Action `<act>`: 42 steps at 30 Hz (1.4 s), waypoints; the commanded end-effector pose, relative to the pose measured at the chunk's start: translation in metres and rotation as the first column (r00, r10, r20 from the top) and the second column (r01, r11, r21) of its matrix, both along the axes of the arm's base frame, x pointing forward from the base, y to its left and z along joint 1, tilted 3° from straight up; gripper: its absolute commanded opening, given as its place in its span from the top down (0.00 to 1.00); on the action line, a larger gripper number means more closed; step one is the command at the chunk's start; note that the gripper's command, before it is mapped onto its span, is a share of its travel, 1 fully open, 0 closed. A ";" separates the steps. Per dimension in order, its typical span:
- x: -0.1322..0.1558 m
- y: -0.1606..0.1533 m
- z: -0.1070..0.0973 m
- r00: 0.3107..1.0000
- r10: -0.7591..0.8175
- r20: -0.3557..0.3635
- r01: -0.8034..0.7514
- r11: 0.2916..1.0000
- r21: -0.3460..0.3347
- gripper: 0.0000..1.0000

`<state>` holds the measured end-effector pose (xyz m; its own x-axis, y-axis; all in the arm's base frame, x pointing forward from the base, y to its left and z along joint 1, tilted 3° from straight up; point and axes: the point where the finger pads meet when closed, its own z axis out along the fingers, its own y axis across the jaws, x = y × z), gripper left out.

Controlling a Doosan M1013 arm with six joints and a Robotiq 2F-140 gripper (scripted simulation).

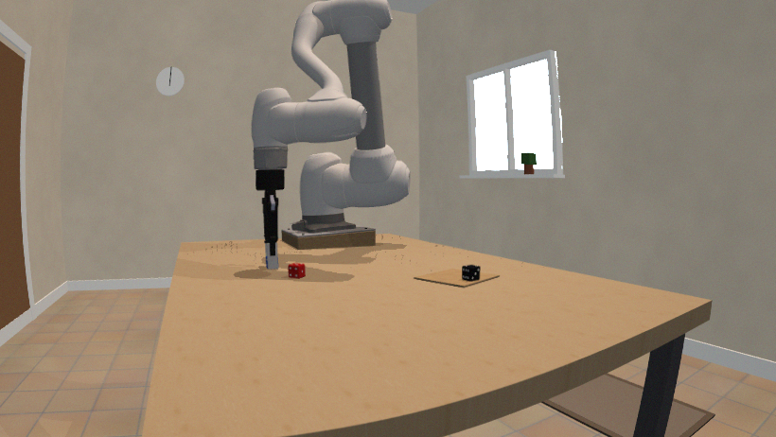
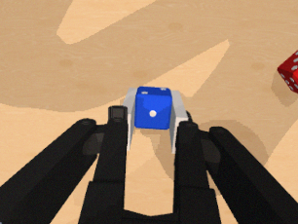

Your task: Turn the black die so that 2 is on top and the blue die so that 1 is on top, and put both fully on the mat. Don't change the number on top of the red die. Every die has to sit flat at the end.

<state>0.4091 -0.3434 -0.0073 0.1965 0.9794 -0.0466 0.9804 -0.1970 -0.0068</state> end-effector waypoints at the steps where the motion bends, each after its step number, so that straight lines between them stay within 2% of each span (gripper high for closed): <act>1: 0.000 0.000 0.000 1.000 0.000 0.000 0.000 1.000 0.000 0.76; 20: 0.000 0.000 0.003 1.000 0.000 0.000 0.000 1.000 0.000 0.76; 24: 0.000 0.001 0.019 1.000 0.000 0.000 0.000 1.000 0.000 0.76; 29: 0.001 0.002 0.055 1.000 0.000 0.000 0.000 1.000 0.000 0.76; 31: 0.001 0.002 0.055 1.000 0.000 0.000 0.000 1.000 0.000 0.76; 36: 0.001 0.004 0.088 1.000 0.000 0.000 0.000 1.000 0.000 0.76; 42: 0.002 0.004 0.100 1.000 0.000 0.000 0.000 1.000 0.000 0.76</act>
